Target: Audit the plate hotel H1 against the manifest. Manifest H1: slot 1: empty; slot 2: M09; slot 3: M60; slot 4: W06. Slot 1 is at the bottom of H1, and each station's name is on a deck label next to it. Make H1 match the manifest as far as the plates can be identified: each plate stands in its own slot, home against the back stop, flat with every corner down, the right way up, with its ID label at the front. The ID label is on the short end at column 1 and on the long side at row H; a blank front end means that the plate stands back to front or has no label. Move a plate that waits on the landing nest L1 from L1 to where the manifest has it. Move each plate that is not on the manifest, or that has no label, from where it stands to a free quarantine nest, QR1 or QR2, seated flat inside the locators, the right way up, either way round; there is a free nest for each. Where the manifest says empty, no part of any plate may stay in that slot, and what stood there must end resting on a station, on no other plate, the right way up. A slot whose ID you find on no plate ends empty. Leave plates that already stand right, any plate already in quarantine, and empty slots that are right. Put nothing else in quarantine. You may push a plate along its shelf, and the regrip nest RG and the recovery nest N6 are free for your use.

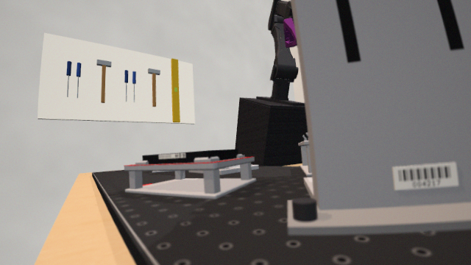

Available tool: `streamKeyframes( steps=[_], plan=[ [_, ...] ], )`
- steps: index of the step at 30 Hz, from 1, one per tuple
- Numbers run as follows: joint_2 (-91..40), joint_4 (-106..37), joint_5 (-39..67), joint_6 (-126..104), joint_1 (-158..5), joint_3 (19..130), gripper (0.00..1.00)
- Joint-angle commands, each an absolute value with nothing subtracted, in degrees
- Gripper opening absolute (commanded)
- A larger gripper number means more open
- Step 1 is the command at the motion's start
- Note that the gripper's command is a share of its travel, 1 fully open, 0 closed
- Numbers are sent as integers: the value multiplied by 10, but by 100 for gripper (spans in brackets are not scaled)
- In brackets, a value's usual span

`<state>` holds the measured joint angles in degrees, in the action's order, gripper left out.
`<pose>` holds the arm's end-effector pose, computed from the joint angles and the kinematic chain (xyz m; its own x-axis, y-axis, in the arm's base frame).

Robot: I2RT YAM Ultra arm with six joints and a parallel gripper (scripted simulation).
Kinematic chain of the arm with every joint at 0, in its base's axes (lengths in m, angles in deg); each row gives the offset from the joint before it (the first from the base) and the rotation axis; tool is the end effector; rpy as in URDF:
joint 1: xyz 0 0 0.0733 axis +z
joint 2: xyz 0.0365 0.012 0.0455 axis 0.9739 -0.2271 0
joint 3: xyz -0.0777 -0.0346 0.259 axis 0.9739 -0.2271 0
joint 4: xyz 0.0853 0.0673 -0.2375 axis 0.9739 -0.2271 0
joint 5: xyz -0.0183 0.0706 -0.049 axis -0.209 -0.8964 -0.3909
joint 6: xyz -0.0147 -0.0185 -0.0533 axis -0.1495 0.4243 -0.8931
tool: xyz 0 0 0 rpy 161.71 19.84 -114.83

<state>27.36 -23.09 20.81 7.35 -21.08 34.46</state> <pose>0.1176 0.1660 0.2347 -0.4965 -0.1644 -0.8523 -0.6369 0.7361 0.2291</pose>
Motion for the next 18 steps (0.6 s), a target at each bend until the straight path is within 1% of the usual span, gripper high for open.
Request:
streamKeyframes(
  steps=[1, 18],
  plan=[
    [271, -218, 207, 72, -214, 353, 86],
    [232, -203, 194, 65, -229, 378, 86]
  ],
)
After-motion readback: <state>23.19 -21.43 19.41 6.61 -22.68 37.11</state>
